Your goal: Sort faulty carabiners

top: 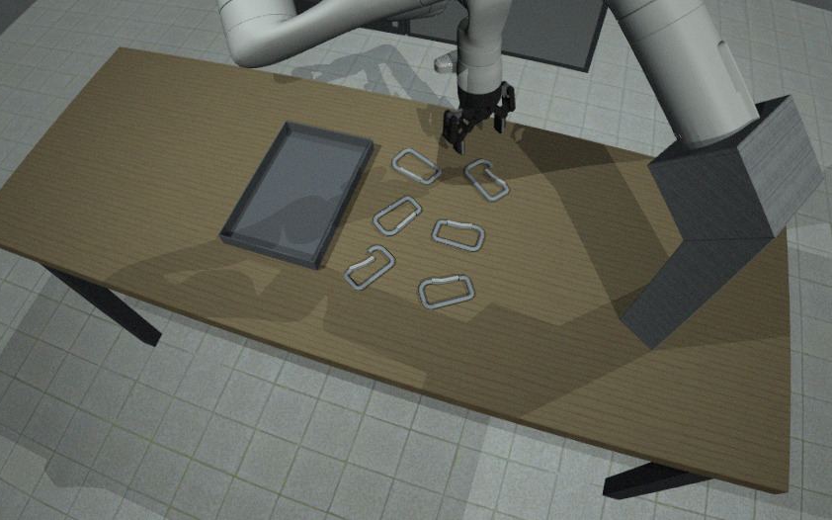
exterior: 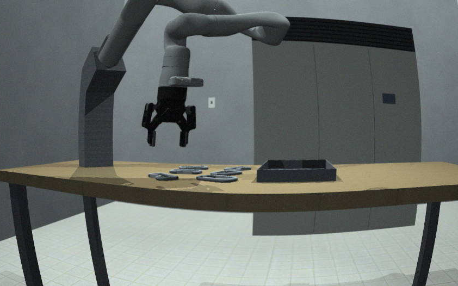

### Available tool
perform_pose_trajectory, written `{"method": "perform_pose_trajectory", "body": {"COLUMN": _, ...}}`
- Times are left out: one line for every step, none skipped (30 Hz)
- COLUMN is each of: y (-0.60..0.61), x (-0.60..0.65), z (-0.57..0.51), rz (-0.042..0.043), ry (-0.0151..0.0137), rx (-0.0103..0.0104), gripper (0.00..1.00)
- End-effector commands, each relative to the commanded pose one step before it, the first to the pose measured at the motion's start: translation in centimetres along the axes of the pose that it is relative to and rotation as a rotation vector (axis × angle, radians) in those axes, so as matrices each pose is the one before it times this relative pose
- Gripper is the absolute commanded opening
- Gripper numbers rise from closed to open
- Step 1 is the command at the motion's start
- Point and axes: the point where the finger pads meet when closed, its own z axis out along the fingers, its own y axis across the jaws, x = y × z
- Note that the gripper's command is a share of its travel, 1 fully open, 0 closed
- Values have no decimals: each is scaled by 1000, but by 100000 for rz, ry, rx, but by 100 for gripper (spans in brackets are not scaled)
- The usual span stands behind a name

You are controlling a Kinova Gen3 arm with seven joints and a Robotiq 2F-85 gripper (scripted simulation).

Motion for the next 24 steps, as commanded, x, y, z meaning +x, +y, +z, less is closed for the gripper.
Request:
{"method": "perform_pose_trajectory", "body": {"y": 44, "x": -117, "z": -96, "rz": -93, "ry": 9228, "rx": 3356, "gripper": 100}}
{"method": "perform_pose_trajectory", "body": {"y": 0, "x": 0, "z": 0, "rz": 0, "ry": 0, "rx": 0, "gripper": 100}}
{"method": "perform_pose_trajectory", "body": {"y": 0, "x": 0, "z": 0, "rz": 0, "ry": 0, "rx": 0, "gripper": 100}}
{"method": "perform_pose_trajectory", "body": {"y": 0, "x": 0, "z": 0, "rz": 0, "ry": 0, "rx": 0, "gripper": 100}}
{"method": "perform_pose_trajectory", "body": {"y": 3, "x": 29, "z": 4993, "rz": 47, "ry": 9, "rx": 59, "gripper": 100}}
{"method": "perform_pose_trajectory", "body": {"y": 0, "x": 0, "z": 0, "rz": 0, "ry": 0, "rx": 0, "gripper": 100}}
{"method": "perform_pose_trajectory", "body": {"y": 0, "x": 0, "z": 0, "rz": 0, "ry": 0, "rx": 0, "gripper": 100}}
{"method": "perform_pose_trajectory", "body": {"y": 0, "x": 0, "z": 0, "rz": 0, "ry": 0, "rx": 0, "gripper": 100}}
{"method": "perform_pose_trajectory", "body": {"y": 0, "x": 0, "z": 0, "rz": 0, "ry": 0, "rx": 0, "gripper": 100}}
{"method": "perform_pose_trajectory", "body": {"y": 0, "x": 0, "z": 0, "rz": 0, "ry": 0, "rx": 0, "gripper": 100}}
{"method": "perform_pose_trajectory", "body": {"y": 0, "x": 0, "z": 0, "rz": 0, "ry": 0, "rx": 0, "gripper": 100}}
{"method": "perform_pose_trajectory", "body": {"y": 0, "x": 0, "z": 0, "rz": 0, "ry": 0, "rx": 0, "gripper": 100}}
{"method": "perform_pose_trajectory", "body": {"y": 0, "x": 0, "z": 0, "rz": 0, "ry": 0, "rx": 0, "gripper": 100}}
{"method": "perform_pose_trajectory", "body": {"y": 0, "x": 0, "z": 0, "rz": 0, "ry": 0, "rx": 0, "gripper": 100}}
{"method": "perform_pose_trajectory", "body": {"y": 0, "x": 0, "z": 0, "rz": 0, "ry": 0, "rx": 0, "gripper": 100}}
{"method": "perform_pose_trajectory", "body": {"y": 0, "x": 0, "z": 0, "rz": 0, "ry": 0, "rx": 0, "gripper": 100}}
{"method": "perform_pose_trajectory", "body": {"y": 0, "x": 0, "z": 0, "rz": 0, "ry": 0, "rx": 0, "gripper": 100}}
{"method": "perform_pose_trajectory", "body": {"y": 0, "x": 0, "z": 0, "rz": 0, "ry": 0, "rx": 0, "gripper": 100}}
{"method": "perform_pose_trajectory", "body": {"y": 0, "x": 0, "z": 0, "rz": 0, "ry": 0, "rx": 0, "gripper": 100}}
{"method": "perform_pose_trajectory", "body": {"y": 0, "x": 0, "z": 0, "rz": 0, "ry": 0, "rx": 0, "gripper": 100}}
{"method": "perform_pose_trajectory", "body": {"y": 0, "x": 0, "z": 0, "rz": 0, "ry": 0, "rx": 0, "gripper": 100}}
{"method": "perform_pose_trajectory", "body": {"y": 44, "x": -40, "z": -75, "rz": 71, "ry": 46, "rx": -58, "gripper": 100}}
{"method": "perform_pose_trajectory", "body": {"y": 0, "x": 0, "z": 0, "rz": 0, "ry": 0, "rx": 0, "gripper": 100}}
{"method": "perform_pose_trajectory", "body": {"y": 0, "x": 0, "z": 0, "rz": 0, "ry": 0, "rx": 0, "gripper": 100}}
